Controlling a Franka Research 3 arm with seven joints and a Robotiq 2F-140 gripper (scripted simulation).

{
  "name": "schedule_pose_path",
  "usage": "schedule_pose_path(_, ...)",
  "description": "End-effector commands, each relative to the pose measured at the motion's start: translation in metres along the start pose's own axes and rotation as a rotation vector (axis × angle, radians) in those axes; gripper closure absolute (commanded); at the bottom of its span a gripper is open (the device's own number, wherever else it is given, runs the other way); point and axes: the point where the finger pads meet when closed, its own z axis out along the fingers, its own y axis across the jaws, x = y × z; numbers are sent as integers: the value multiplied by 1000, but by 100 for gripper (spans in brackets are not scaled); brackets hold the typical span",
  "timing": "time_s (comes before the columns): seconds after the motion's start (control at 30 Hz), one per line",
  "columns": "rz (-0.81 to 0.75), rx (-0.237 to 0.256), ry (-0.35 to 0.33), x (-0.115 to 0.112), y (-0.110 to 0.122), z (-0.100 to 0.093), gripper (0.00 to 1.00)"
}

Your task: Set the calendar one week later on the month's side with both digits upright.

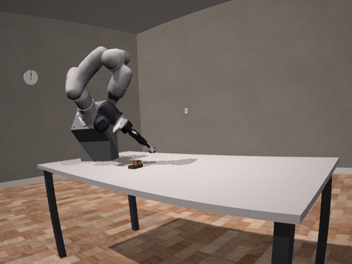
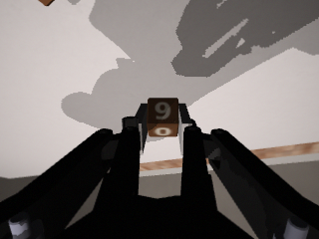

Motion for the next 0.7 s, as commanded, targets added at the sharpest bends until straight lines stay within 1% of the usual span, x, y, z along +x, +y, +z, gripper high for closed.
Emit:
schedule_pose_path(0.0,-4,0,-5,1,0,2,83)
schedule_pose_path(0.67,-4,0,-5,19,0,20,83)
